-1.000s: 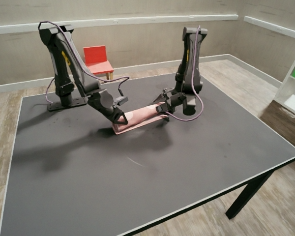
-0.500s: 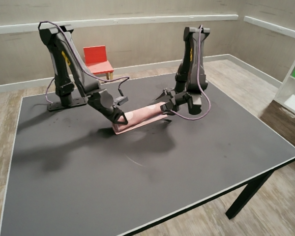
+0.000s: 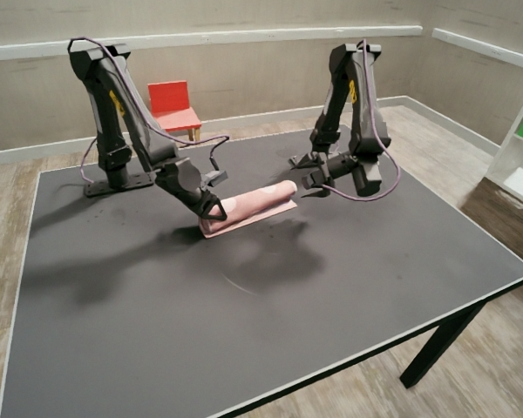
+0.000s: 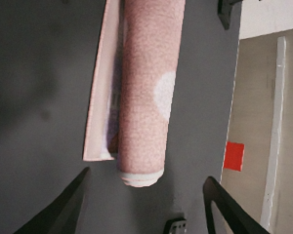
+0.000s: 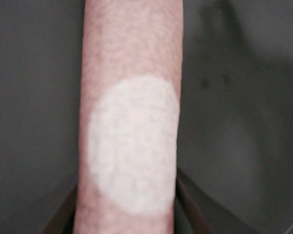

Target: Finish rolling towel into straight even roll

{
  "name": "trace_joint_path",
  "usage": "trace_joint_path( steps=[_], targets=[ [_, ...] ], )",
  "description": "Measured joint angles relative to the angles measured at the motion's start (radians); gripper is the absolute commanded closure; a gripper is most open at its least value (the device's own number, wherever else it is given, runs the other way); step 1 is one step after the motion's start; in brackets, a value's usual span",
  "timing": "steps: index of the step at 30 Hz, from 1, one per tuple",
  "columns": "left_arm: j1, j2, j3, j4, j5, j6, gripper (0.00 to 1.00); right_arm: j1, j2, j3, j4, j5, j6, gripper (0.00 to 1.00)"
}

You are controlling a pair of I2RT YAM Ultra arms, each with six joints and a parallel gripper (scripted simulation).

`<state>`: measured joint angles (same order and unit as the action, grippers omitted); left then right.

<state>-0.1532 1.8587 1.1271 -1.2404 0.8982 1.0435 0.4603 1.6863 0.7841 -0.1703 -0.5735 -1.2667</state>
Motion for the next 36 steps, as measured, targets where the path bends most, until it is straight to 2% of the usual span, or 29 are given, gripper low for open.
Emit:
trace_joint_path(
  steps=[8,13,25,36],
  targets=[
    [0.000,0.000,0.000,-0.038,-0.007,0.027,0.15,0.000,0.031,0.059,-0.065,-0.001,0.003,0.57],
    [0.000,0.000,0.000,-0.043,-0.008,0.032,0.15,0.000,0.075,0.142,-0.164,-0.013,0.009,0.57],
    [0.000,0.000,0.000,-0.046,-0.008,0.034,0.15,-0.025,0.236,0.404,-0.501,-0.068,0.021,0.57],
    [0.000,0.000,0.000,-0.046,-0.008,0.034,0.15,-0.052,0.469,0.740,-0.885,-0.131,0.019,0.57]
  ],
)
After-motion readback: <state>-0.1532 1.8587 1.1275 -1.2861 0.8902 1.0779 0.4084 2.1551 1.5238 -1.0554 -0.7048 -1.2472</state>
